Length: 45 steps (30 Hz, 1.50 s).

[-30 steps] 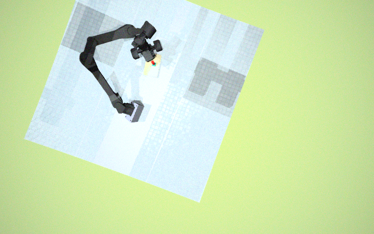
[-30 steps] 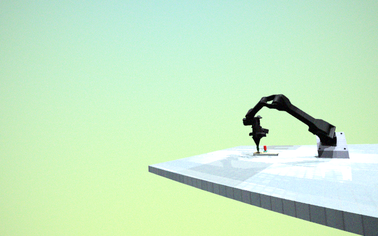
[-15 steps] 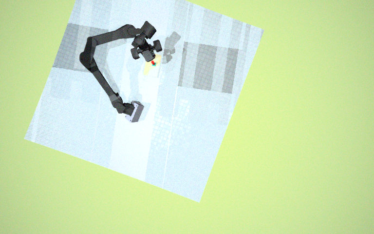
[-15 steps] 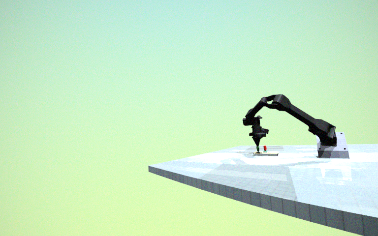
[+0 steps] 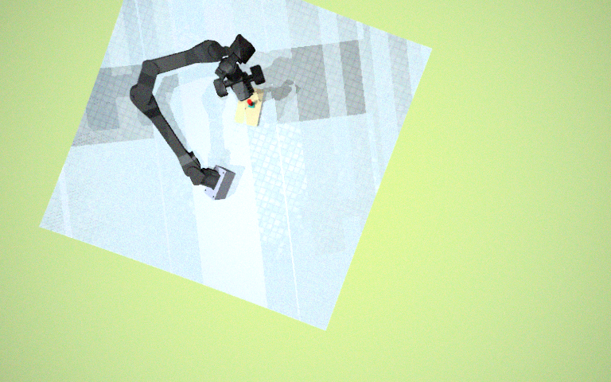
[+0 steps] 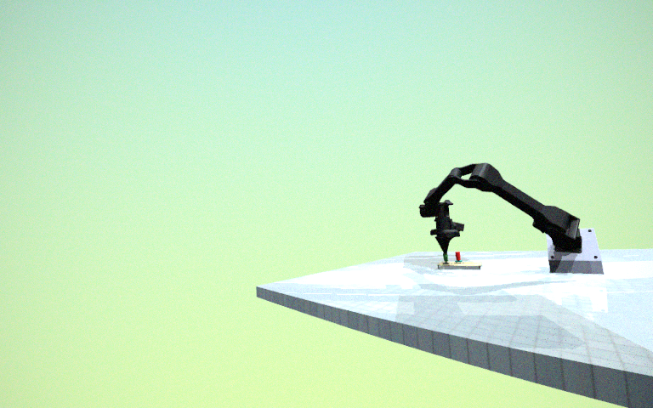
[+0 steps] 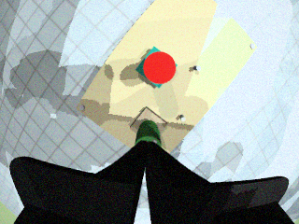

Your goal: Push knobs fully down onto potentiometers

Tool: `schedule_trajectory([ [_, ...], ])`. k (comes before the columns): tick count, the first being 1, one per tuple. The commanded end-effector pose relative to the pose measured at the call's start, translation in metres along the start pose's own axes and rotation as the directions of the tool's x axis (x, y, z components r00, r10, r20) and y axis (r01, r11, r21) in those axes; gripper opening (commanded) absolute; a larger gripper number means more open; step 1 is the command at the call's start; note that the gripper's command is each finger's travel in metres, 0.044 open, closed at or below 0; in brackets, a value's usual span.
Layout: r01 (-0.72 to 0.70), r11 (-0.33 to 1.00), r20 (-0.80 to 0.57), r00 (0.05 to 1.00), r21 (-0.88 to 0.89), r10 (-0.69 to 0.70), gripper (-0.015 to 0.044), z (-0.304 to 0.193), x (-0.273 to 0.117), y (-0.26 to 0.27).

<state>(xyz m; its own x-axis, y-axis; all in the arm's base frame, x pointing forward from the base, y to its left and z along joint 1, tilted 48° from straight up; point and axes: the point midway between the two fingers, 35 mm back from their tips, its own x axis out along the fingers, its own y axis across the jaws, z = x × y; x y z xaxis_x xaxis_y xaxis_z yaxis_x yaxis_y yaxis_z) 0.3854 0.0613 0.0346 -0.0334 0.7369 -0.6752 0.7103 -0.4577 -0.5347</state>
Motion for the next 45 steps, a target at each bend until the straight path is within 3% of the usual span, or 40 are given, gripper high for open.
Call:
schedule_trajectory([
  [1,0.033,0.999,0.021,0.999,-0.031,-0.032,0.0,-0.005,0.025,-0.003],
  [15,0.033,0.999,0.021,0.999,-0.031,-0.032,0.0,-0.005,0.023,-0.003],
  [43,0.031,0.999,0.022,0.999,-0.03,-0.031,0.0,-0.005,-0.021,-0.001],
  [45,0.034,0.999,0.022,0.999,-0.027,-0.034,0.0053,-0.006,-0.017,-0.002],
])
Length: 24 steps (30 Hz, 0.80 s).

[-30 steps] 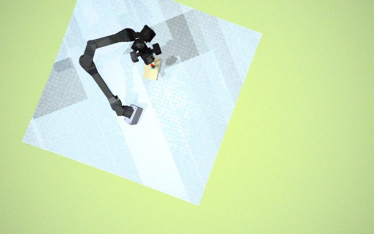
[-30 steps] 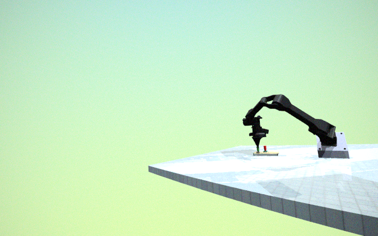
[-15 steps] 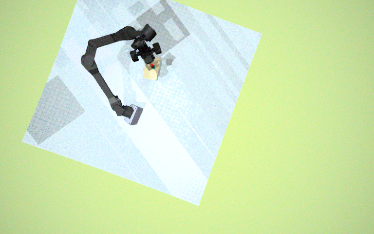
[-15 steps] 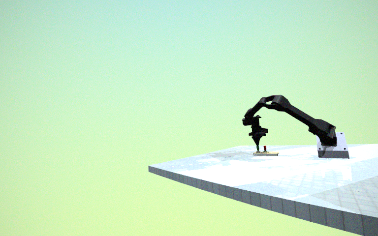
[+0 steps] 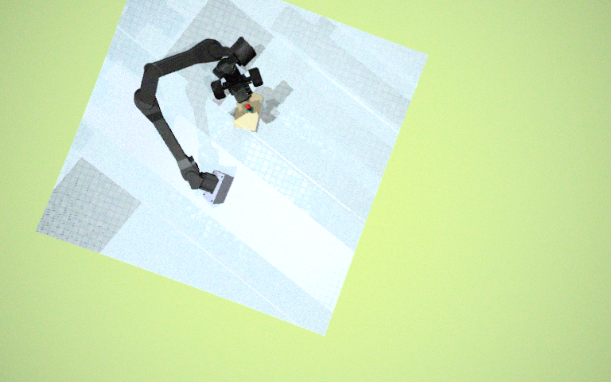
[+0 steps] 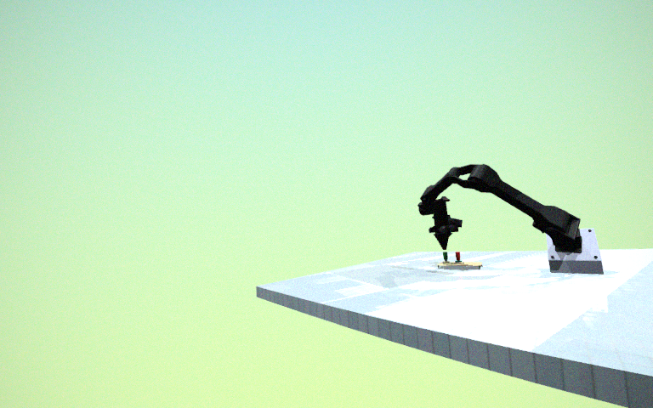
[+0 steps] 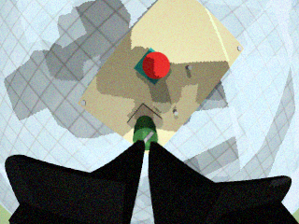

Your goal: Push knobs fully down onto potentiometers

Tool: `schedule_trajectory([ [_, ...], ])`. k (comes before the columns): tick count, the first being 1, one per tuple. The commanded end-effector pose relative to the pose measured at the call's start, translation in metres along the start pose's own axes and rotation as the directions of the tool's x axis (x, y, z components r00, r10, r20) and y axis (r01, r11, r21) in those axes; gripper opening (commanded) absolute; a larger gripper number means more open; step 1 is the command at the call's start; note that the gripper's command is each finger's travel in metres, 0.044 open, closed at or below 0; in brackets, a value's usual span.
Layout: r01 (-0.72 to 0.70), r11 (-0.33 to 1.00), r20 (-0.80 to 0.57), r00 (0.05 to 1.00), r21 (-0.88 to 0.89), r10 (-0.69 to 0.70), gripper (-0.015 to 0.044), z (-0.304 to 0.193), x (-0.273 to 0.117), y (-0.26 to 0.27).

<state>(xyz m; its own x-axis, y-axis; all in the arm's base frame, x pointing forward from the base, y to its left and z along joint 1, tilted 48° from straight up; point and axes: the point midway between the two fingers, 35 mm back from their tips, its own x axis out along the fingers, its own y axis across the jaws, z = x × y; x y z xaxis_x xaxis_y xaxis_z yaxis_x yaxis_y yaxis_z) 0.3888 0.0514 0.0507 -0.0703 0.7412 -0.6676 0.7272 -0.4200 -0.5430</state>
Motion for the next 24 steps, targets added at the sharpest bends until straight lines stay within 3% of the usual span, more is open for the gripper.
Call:
schedule_trajectory([
  [1,0.001,1.0,0.002,1.0,-0.001,-0.001,0.0079,0.0,0.001,-0.001],
  [8,-0.001,1.0,0.003,1.0,0.0,0.001,0.0262,0.007,-0.002,-0.003],
  [15,-0.013,1.0,0.014,1.0,0.005,0.013,0.044,0.084,-0.025,-0.039],
  [24,0.002,1.0,0.009,1.0,0.004,-0.002,0.044,0.159,-0.024,-0.1],
])
